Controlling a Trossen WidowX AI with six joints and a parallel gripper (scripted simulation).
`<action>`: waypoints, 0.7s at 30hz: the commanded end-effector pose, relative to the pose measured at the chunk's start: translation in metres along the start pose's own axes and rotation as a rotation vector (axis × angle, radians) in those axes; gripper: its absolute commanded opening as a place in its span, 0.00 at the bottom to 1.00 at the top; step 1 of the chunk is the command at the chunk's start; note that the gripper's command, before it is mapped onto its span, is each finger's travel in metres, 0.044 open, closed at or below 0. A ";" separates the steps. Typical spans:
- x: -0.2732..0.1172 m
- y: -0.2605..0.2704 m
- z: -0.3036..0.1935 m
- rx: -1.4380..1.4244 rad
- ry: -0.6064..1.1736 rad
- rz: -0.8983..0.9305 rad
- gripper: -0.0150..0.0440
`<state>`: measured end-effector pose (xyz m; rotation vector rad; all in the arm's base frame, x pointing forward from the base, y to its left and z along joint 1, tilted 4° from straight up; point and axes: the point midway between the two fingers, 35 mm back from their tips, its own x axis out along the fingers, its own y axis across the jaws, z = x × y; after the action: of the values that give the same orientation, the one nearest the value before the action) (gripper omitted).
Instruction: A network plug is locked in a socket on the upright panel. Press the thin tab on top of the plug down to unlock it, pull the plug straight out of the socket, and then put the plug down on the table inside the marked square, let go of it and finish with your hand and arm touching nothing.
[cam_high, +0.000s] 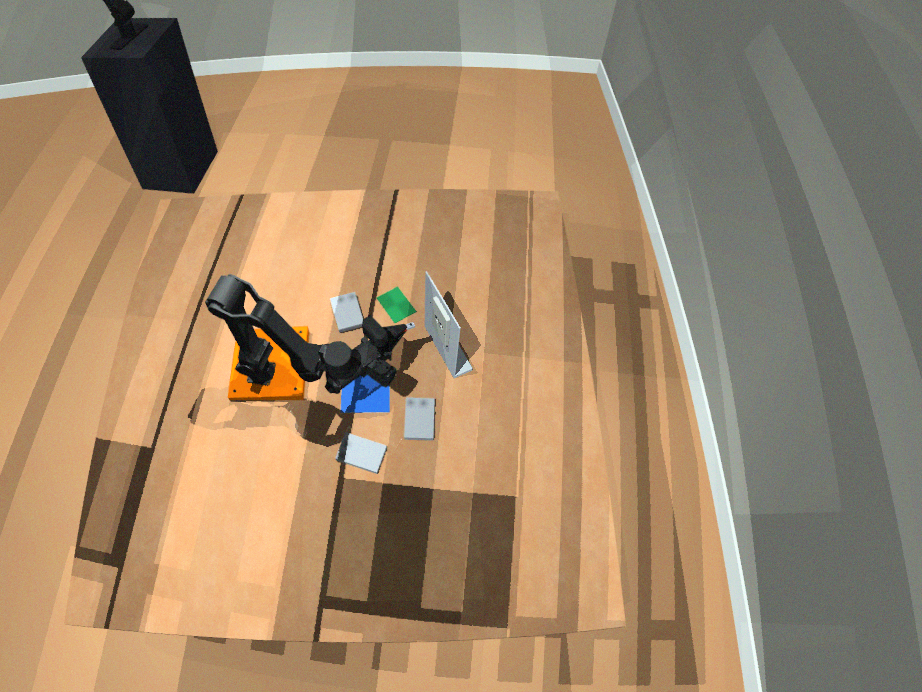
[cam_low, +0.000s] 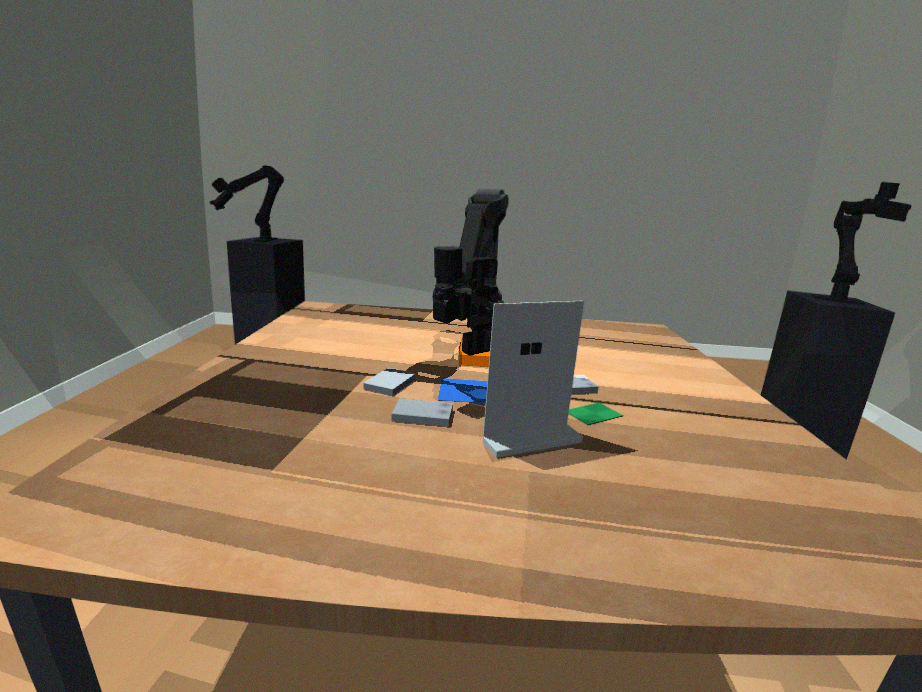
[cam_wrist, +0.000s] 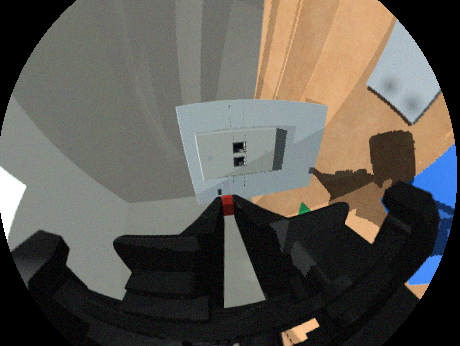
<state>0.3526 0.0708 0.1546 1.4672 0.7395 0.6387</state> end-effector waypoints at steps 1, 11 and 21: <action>-0.003 0.012 -0.002 -0.011 0.003 0.004 0.25; -0.009 0.027 -0.008 -0.009 0.001 0.002 0.25; -0.005 0.012 0.002 0.129 -0.143 -0.102 0.25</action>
<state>0.3487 0.0672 0.1693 1.5353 0.7500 0.4876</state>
